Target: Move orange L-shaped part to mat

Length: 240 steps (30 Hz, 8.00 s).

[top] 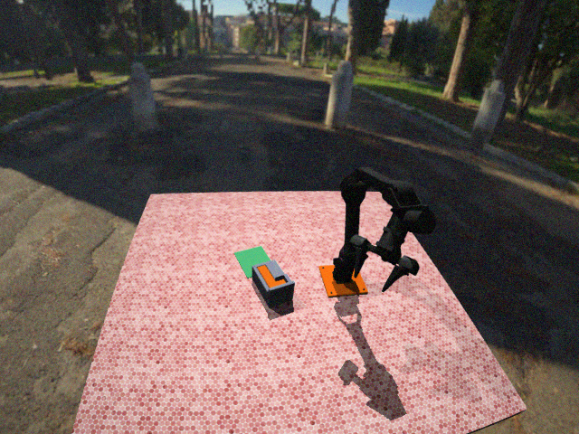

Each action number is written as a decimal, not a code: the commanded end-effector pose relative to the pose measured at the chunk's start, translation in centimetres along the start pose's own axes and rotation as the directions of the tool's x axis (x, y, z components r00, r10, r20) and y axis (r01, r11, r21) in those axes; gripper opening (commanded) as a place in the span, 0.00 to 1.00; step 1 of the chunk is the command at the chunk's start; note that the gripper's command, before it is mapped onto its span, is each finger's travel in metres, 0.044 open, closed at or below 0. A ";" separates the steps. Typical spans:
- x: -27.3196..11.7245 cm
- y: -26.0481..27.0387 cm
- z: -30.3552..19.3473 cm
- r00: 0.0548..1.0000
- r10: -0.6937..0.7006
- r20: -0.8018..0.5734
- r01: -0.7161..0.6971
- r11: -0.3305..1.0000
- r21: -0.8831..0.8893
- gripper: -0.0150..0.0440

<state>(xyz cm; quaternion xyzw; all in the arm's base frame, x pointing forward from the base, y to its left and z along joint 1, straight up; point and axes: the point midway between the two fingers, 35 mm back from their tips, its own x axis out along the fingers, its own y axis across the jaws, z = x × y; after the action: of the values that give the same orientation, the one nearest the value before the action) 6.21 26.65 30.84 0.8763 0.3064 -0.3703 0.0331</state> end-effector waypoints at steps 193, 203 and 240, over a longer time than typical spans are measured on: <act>10.1 36.2 4.6 0.688 0.181 0.703 0.644 0.294 -0.706 0.73; 11.2 36.5 5.7 0.688 0.181 0.703 0.644 0.294 -0.706 0.73; 13.1 36.9 7.6 0.689 0.178 0.702 0.645 0.290 -0.707 0.30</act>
<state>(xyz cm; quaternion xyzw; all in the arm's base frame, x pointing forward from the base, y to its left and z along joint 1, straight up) 29.18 1.25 10.32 0.4276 0.5633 -0.4108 0.5754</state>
